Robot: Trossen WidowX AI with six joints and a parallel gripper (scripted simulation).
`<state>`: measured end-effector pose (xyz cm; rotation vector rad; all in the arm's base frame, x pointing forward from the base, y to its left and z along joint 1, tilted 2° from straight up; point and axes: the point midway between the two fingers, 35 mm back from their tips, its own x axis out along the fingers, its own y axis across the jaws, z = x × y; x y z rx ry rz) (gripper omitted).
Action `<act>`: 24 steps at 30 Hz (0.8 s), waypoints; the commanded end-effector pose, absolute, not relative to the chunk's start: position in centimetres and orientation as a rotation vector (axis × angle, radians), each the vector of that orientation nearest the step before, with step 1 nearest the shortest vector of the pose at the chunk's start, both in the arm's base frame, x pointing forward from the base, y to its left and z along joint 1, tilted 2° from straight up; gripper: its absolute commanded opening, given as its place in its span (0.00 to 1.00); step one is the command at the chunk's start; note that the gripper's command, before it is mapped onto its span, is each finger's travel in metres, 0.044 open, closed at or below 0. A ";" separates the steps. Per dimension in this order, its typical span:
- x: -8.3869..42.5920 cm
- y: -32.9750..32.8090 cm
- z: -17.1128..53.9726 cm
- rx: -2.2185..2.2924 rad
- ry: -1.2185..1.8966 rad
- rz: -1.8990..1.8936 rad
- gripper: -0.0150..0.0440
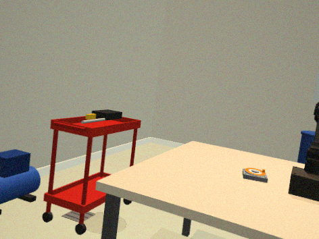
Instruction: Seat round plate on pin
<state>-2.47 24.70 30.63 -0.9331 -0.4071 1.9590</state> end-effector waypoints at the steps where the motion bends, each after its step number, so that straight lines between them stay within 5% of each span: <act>1: 0.9 25.6 28.4 -0.949 -0.212 1.863 0.25; 10: 11.1 24.7 22.2 -0.888 0.310 1.531 0.25; 24: 23.6 12.4 12.2 -0.494 1.050 0.772 0.25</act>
